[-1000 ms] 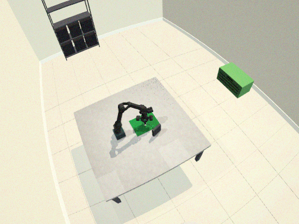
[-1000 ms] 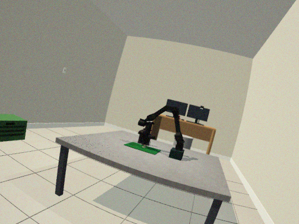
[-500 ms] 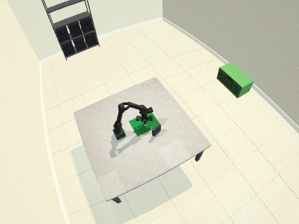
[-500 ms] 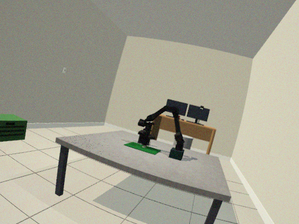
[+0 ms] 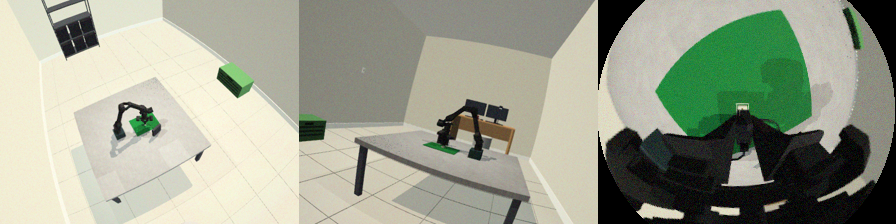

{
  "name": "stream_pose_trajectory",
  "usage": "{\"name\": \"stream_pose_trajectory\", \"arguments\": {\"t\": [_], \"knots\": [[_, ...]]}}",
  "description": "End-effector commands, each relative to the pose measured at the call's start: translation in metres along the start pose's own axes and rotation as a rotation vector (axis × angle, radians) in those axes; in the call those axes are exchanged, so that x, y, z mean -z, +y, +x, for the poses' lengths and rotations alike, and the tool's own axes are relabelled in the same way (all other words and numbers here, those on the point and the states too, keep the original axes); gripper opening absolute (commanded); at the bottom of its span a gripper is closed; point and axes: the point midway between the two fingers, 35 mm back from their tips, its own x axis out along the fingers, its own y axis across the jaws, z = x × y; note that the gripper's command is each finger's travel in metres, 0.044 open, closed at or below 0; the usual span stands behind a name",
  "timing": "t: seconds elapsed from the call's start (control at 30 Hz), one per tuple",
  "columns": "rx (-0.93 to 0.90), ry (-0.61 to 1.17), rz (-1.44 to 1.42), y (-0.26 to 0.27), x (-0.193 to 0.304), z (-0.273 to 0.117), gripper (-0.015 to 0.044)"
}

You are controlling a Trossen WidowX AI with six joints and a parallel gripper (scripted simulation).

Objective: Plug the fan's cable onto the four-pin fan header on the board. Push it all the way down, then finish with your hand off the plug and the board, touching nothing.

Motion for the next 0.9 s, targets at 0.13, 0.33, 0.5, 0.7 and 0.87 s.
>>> {"name": "stream_pose_trajectory", "arguments": {"t": [0.13, 0.33, 0.5, 0.7, 0.87], "knots": [[-0.002, -0.003, 0.006, 0.000, 0.000, 0.006, 0.0000], [-0.002, -0.003, 0.006, 0.000, 0.000, 0.009, 0.0000], [-0.002, -0.003, 0.006, 0.001, 0.000, 0.013, 0.0000], [-0.002, -0.003, 0.006, 0.001, 0.000, 0.015, 0.0000], [-0.002, -0.003, 0.006, 0.001, 0.000, 0.018, 0.0000]]}}
